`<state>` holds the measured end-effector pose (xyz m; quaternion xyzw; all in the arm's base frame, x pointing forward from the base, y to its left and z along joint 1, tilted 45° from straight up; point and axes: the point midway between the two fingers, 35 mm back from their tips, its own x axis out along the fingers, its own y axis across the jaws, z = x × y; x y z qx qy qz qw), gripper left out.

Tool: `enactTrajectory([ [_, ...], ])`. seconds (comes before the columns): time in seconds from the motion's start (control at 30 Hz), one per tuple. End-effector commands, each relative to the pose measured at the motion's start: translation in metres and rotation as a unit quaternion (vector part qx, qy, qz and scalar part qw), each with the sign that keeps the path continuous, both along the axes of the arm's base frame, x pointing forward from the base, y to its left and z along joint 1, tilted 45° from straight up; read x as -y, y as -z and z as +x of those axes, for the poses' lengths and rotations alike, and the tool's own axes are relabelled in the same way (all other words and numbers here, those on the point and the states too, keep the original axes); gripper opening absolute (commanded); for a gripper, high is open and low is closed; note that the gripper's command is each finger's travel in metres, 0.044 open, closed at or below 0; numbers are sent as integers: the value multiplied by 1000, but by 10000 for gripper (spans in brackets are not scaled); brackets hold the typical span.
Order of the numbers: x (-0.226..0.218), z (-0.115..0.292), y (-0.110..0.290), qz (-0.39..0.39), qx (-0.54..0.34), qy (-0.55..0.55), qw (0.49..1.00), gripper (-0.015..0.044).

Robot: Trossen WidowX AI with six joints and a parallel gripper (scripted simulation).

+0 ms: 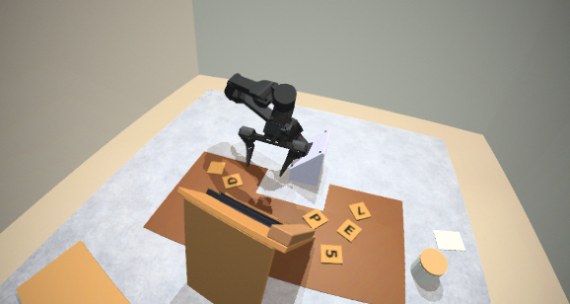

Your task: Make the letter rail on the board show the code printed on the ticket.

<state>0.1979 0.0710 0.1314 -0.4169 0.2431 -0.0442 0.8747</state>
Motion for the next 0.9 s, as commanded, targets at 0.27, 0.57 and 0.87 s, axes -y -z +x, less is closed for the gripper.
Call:
enactTrajectory([
  [0.27,-68,20,-54,-225,-173,-140,948,440],
  [0.57,-120,25,-83,-417,-314,-279,806,440],
  [0.87,-138,25,-90,-476,-361,-332,730,440],
])
